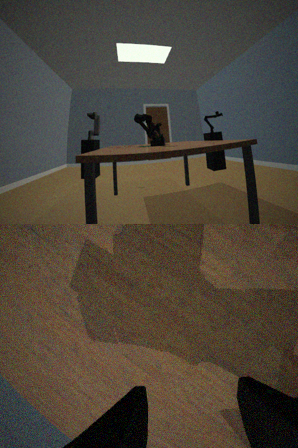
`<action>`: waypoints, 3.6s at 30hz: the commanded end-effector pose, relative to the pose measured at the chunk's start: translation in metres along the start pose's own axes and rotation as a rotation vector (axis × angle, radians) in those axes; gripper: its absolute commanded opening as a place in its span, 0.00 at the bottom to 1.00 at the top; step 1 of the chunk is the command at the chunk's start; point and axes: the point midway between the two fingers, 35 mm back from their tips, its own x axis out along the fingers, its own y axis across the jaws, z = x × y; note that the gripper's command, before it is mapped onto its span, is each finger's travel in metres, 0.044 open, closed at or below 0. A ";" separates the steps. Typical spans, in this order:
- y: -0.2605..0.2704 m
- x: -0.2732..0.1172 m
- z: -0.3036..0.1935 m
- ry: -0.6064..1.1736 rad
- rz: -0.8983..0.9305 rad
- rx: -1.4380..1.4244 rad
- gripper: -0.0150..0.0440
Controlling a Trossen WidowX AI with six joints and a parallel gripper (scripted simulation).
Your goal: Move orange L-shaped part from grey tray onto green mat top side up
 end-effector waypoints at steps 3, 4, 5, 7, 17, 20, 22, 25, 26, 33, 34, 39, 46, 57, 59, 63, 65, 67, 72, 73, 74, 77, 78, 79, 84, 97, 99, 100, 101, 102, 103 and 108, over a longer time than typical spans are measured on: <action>-0.007 -0.001 -0.089 0.024 -0.274 -0.224 0.56; -0.010 -0.004 -0.103 0.015 -0.324 -0.272 0.56; -0.013 -0.007 -0.116 0.001 -0.372 -0.322 0.56; -0.020 -0.016 -0.139 -0.039 -0.464 -0.426 0.56; -0.031 -0.022 -0.162 -0.111 -0.568 -0.558 0.56; -0.042 0.000 -0.155 -0.111 -0.567 -0.558 0.56; -0.053 0.018 -0.149 -0.112 -0.568 -0.558 0.56; -0.064 0.034 -0.145 -0.113 -0.569 -0.558 0.56; -0.064 0.034 -0.145 -0.113 -0.569 -0.558 0.56; -0.067 0.038 -0.143 -0.113 -0.569 -0.558 0.56; -0.067 0.040 -0.143 -0.113 -0.569 -0.558 0.56; -0.071 0.047 -0.140 -0.113 -0.569 -0.558 0.56; -0.077 0.056 -0.137 -0.114 -0.570 -0.558 0.56; -0.082 0.064 -0.135 -0.114 -0.570 -0.558 0.56; -0.082 0.064 -0.135 -0.114 -0.570 -0.558 0.56; -0.082 0.064 -0.135 -0.114 -0.570 -0.558 0.56; -0.082 0.064 -0.135 -0.114 -0.570 -0.558 0.56; -0.082 0.064 -0.135 -0.114 -0.570 -0.558 0.56; -0.078 0.062 -0.137 -0.116 -0.556 -0.556 0.56; -0.078 0.062 -0.137 -0.116 -0.556 -0.556 0.56; -0.077 0.062 -0.137 -0.116 -0.557 -0.556 0.56; -0.074 0.060 -0.139 -0.115 -0.560 -0.557 0.56; -0.072 0.060 -0.140 -0.114 -0.562 -0.557 0.56; -0.070 0.059 -0.142 -0.114 -0.564 -0.557 0.56; -0.064 0.055 -0.145 -0.113 -0.569 -0.558 0.56; -0.029 -0.029 -0.164 -0.111 -0.568 -0.558 0.56; -0.026 -0.027 -0.164 -0.123 -0.552 -0.569 0.56; -0.026 -0.027 -0.164 -0.123 -0.552 -0.569 0.56; -0.026 -0.027 -0.164 -0.123 -0.552 -0.569 0.56; -0.026 -0.027 -0.164 -0.123 -0.552 -0.569 0.56; -0.026 -0.027 -0.164 -0.123 -0.552 -0.569 0.56; -0.026 -0.027 -0.164 -0.123 -0.552 -0.569 0.56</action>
